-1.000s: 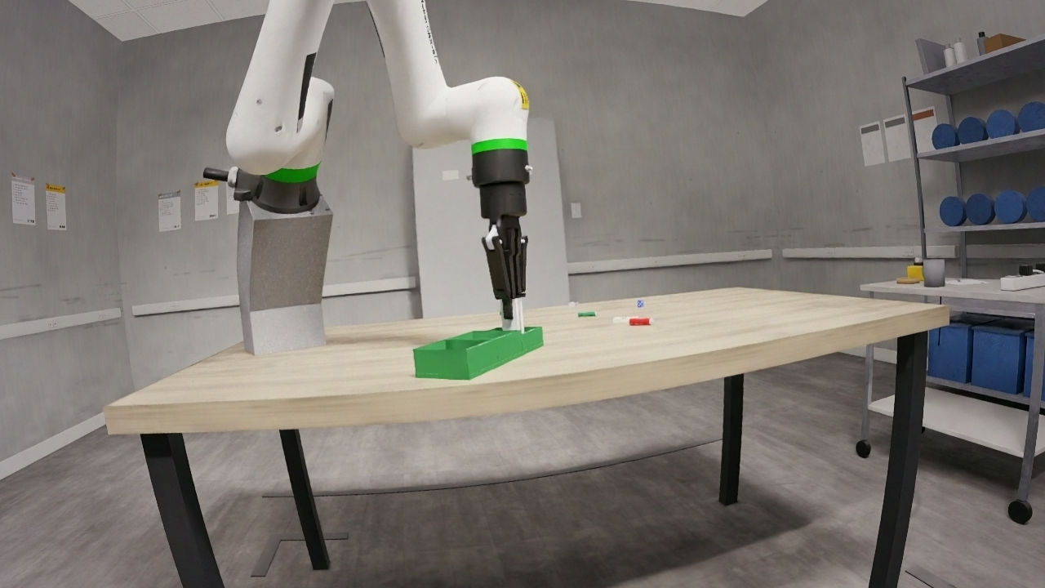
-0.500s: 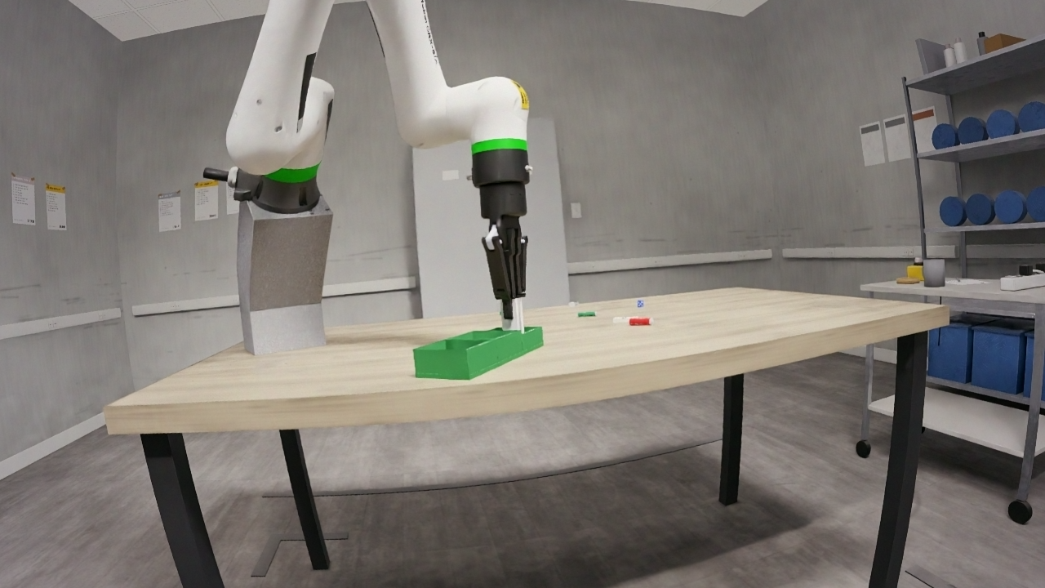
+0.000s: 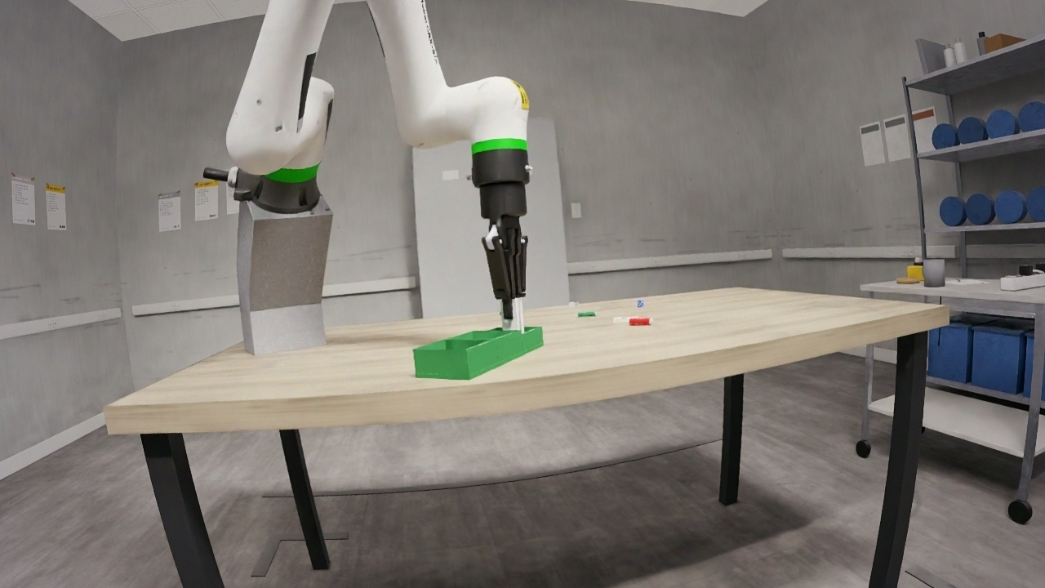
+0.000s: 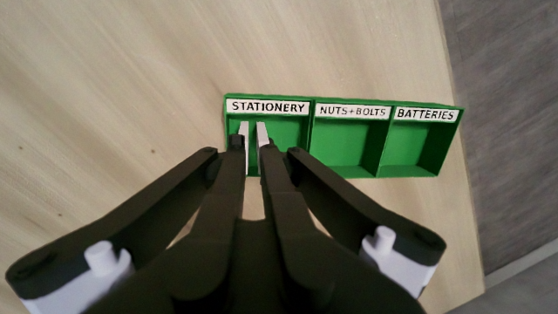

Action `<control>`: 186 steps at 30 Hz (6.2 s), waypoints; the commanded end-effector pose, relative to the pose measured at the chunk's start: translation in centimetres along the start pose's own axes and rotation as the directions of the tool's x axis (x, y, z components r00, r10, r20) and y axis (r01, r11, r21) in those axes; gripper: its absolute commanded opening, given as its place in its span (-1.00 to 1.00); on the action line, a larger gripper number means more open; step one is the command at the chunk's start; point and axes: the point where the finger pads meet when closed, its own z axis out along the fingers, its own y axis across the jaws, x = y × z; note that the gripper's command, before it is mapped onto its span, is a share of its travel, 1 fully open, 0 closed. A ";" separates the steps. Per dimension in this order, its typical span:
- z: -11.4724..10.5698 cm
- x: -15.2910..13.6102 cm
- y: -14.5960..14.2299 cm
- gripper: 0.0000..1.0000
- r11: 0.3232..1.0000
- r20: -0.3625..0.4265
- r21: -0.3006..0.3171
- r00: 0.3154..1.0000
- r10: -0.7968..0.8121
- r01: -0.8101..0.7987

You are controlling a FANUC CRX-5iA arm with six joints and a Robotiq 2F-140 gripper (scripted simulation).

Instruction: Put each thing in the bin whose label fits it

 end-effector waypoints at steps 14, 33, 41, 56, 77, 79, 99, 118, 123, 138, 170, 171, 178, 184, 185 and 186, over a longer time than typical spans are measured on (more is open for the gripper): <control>-1.7 0.0 0.0 -0.70 1.000 0.000 0.000 1.000 0.000 0.000; -5.2 0.0 0.0 -0.70 1.000 0.000 0.000 1.000 0.000 0.000; -11.9 0.0 0.0 -0.70 1.000 0.000 0.000 1.000 0.000 0.000; -17.0 0.0 0.0 -0.70 1.000 0.000 0.000 1.000 0.000 0.000; -13.4 -0.1 -12.8 -0.54 0.992 0.000 0.000 0.992 -0.124 0.124; -12.9 -0.1 -14.4 -0.54 0.992 0.000 0.000 0.992 -0.124 0.124; -9.3 -0.2 -27.3 -0.54 0.992 0.000 0.000 0.992 -0.124 0.124; -5.5 -0.3 -41.0 -0.54 0.992 0.000 0.000 0.992 -0.124 0.124; -5.5 -0.2 -41.5 -0.54 0.992 0.000 0.000 0.992 -0.124 0.124; -5.5 -0.3 -40.9 -0.54 0.992 0.000 0.000 0.992 -0.124 0.124; 0.3 -0.3 -40.7 -0.54 0.992 0.000 0.000 0.992 -0.124 0.124; 0.3 -0.3 -40.7 -0.54 0.992 0.000 0.000 0.992 -0.124 0.124; 1.0 -0.3 -40.7 -0.54 0.992 0.000 0.000 0.992 -0.124 0.124; 1.5 -0.3 -40.7 -0.54 0.992 0.000 0.000 0.992 -0.124 0.124; 1.5 -0.3 -40.7 -0.54 0.992 0.000 0.000 0.992 -0.124 0.124; 1.5 -0.3 -40.7 -0.54 0.992 0.000 0.000 0.992 -0.124 0.124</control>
